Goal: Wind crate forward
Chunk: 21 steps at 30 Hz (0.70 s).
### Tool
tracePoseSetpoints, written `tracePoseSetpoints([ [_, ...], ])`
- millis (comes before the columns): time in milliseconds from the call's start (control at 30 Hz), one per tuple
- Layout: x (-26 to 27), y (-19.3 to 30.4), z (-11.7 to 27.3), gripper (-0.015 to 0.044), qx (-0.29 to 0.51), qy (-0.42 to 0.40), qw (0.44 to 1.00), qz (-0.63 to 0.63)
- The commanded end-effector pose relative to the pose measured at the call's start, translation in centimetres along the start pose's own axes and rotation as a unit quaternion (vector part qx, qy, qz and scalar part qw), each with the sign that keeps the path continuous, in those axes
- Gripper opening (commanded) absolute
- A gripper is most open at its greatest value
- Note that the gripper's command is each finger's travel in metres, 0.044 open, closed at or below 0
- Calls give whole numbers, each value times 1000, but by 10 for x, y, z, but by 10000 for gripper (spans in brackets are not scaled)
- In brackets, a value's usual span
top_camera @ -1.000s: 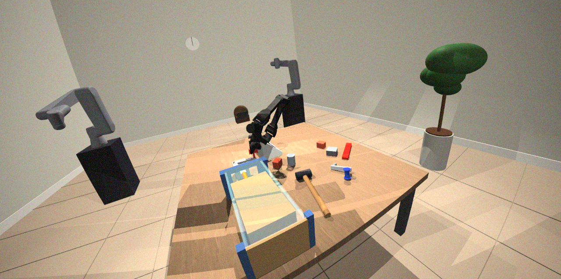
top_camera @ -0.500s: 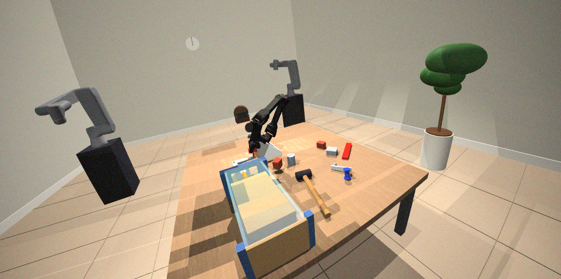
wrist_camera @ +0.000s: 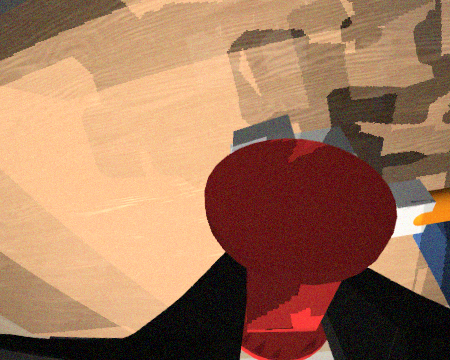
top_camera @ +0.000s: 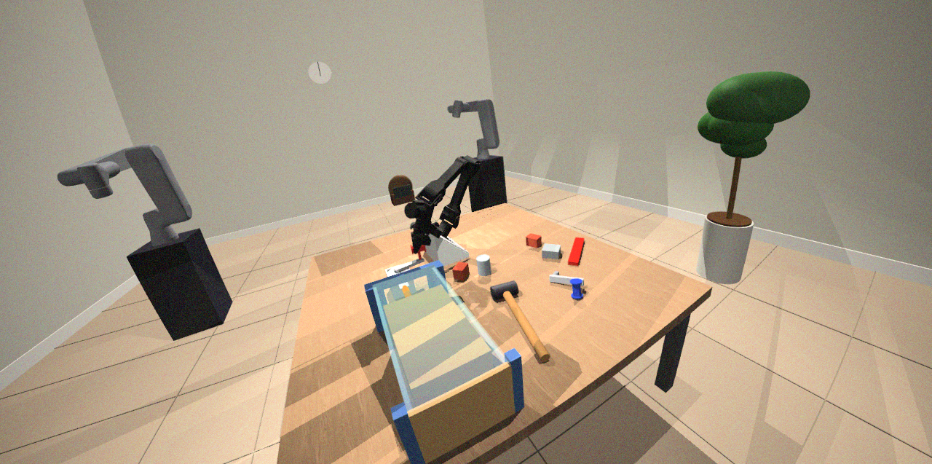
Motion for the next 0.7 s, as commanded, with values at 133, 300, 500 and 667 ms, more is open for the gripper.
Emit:
tracePoseSetpoints([
  [133, 12, 2, -4, 0, 4, -11, 1000, -2],
  [300, 17, 4, -6, 0, 4, -12, 1000, -2],
  [500, 23, 6, -7, 0, 4, -12, 1000, -2],
  [667, 28, 9, -8, 0, 4, -12, 1000, -2],
])
Point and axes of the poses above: the point midway between the two fingers, 35 mm back from their tips, its own z axis back along the fingers, its own x axis across the jaws, y = z × x, the point moved 9 cm from there along z, back along the fingers, and after that the axes turned 9 degrees about z, right-handed, at the moved point
